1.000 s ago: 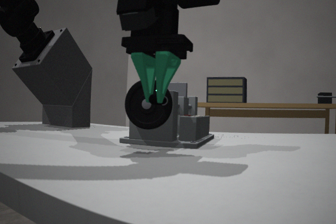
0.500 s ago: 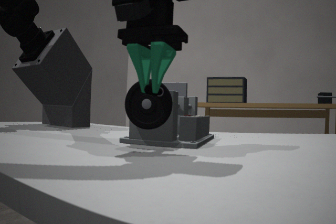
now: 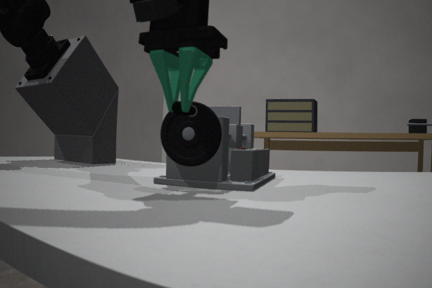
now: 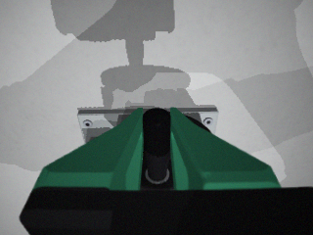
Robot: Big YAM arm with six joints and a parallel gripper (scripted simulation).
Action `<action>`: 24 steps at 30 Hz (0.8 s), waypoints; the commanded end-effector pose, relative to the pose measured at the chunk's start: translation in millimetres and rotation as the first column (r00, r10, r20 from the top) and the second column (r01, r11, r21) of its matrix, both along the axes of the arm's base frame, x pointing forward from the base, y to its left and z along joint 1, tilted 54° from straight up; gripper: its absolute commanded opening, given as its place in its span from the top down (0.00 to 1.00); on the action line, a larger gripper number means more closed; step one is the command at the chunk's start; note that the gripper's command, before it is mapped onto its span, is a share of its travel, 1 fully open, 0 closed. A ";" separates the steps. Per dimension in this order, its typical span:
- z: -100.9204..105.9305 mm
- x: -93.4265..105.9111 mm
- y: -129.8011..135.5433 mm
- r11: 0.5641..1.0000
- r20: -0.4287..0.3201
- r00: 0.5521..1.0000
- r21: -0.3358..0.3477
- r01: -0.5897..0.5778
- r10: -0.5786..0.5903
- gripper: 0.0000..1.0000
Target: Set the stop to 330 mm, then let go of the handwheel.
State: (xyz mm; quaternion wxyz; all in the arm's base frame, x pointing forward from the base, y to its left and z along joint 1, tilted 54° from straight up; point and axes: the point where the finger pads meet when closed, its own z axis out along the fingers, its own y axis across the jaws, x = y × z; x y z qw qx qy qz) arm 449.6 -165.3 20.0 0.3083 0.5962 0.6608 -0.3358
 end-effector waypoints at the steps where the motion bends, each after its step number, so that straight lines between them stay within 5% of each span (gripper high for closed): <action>1: 11.6 1.6 22.7 0.999 0.021 0.999 0.002 -0.039 0.039 0.94; 24: 5.7 -24.1 -8.6 1.000 0.025 1.000 -0.005 -0.011 0.011 0.94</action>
